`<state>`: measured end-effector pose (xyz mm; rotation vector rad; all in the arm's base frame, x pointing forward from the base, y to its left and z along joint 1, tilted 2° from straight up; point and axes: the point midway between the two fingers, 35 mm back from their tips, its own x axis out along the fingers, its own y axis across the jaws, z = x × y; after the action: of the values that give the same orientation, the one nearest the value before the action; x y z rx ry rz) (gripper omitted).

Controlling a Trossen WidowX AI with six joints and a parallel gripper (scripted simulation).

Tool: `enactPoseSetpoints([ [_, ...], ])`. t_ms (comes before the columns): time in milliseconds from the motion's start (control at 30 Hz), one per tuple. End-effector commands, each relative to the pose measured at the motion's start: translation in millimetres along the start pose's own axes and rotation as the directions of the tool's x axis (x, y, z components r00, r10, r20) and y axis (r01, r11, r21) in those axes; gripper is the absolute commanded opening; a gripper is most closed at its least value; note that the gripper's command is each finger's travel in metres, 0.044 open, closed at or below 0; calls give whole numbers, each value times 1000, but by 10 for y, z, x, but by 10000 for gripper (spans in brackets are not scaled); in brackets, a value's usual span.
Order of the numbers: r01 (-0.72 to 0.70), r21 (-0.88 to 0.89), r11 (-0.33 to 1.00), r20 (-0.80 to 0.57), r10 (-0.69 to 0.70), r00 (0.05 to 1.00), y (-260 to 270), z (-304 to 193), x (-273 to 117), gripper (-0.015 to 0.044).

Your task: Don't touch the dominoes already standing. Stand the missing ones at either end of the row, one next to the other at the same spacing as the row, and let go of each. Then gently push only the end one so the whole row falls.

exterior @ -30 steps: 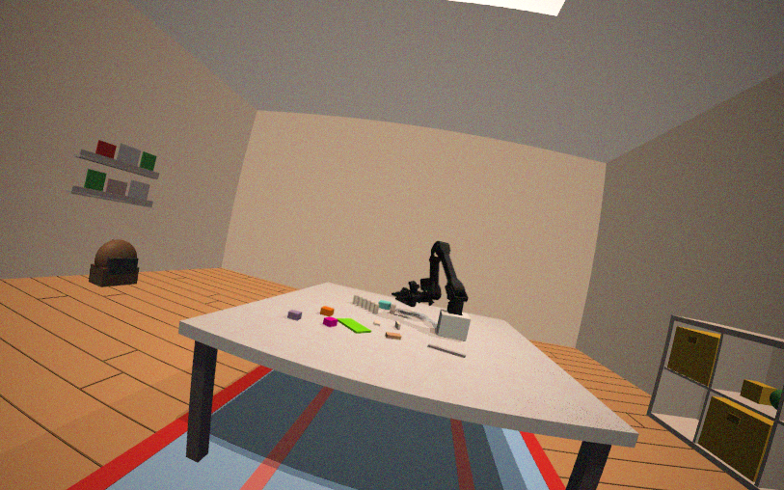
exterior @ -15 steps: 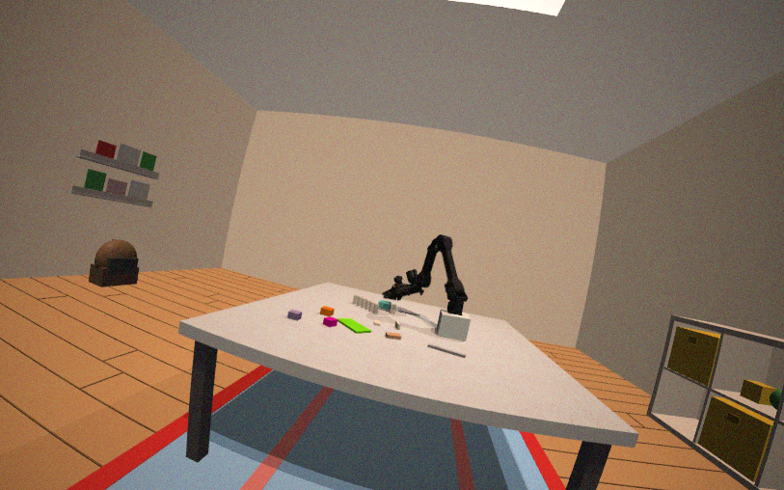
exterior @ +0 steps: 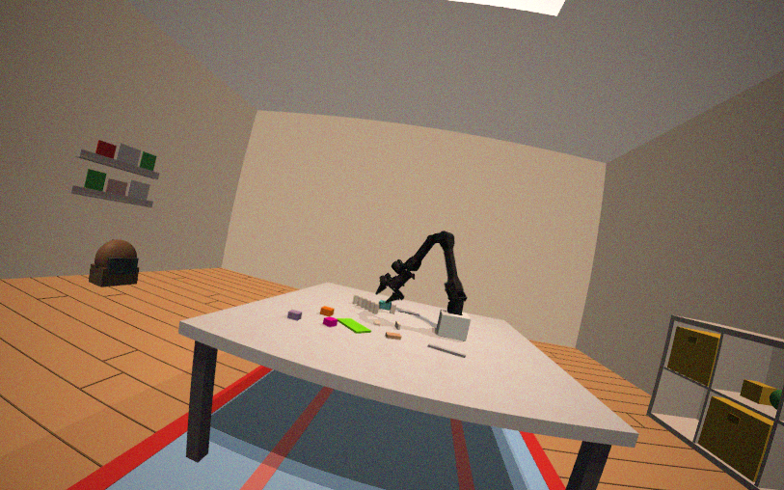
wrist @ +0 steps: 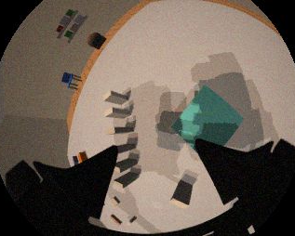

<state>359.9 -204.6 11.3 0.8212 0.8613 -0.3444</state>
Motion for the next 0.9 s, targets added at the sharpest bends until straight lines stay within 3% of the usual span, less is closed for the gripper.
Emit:
enactPoseSetpoints([
  [0,489,262,832,-267,-425,865,187,-377,-592,440],
  [167,567,260,782,-321,-483,814,189,-491,-729,440],
  [600,567,260,782,-321,-483,814,185,-493,-732,440],
  [867,567,260,782,-322,-483,814,-132,-707,-202,440],
])
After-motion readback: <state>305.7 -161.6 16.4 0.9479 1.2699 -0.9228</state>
